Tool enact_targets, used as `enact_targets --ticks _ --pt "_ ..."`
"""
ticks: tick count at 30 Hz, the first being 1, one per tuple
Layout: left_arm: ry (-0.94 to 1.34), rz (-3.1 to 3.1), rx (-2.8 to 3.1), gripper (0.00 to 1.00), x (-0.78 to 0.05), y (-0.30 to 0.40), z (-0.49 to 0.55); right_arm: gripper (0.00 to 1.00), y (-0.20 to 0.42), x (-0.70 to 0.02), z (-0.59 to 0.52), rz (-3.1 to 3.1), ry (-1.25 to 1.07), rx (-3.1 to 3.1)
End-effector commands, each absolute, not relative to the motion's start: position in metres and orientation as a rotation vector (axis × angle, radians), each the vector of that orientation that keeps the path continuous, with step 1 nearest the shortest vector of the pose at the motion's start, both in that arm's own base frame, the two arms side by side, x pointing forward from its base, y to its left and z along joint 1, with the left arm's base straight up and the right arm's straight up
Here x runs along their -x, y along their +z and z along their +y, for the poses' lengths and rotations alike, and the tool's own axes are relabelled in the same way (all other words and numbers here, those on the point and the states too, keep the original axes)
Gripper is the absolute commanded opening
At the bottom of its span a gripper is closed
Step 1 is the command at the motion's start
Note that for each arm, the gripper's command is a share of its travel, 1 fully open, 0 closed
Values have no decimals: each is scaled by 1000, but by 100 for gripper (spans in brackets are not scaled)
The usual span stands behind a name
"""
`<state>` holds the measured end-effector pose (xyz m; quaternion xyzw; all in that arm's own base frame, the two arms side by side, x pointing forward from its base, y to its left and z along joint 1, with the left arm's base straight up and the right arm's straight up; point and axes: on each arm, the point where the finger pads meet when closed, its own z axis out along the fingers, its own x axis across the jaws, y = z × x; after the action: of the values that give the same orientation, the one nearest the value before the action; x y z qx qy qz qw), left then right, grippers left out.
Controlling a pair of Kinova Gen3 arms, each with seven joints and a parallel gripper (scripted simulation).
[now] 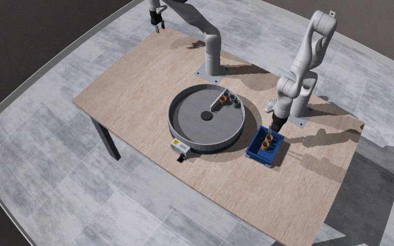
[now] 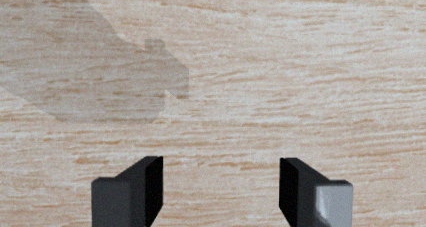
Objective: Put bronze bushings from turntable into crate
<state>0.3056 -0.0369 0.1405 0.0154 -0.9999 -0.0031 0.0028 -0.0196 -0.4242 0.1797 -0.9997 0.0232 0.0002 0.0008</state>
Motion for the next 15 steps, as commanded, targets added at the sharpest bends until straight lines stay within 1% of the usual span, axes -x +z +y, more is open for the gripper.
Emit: enact_targets --ticks 1,4,5,15 --pt "-10 -3137 -48 38 -306 141 -37 100 180 20 -425 73 0 3141" --pt "-10 -3137 -48 38 -306 141 -37 100 180 20 -425 73 0 3141" --pt "-10 -3137 -48 36 -306 141 -37 100 180 20 -425 73 0 3141" --pt "-10 -3137 -48 36 -305 141 -48 100 180 20 -425 73 0 3141"
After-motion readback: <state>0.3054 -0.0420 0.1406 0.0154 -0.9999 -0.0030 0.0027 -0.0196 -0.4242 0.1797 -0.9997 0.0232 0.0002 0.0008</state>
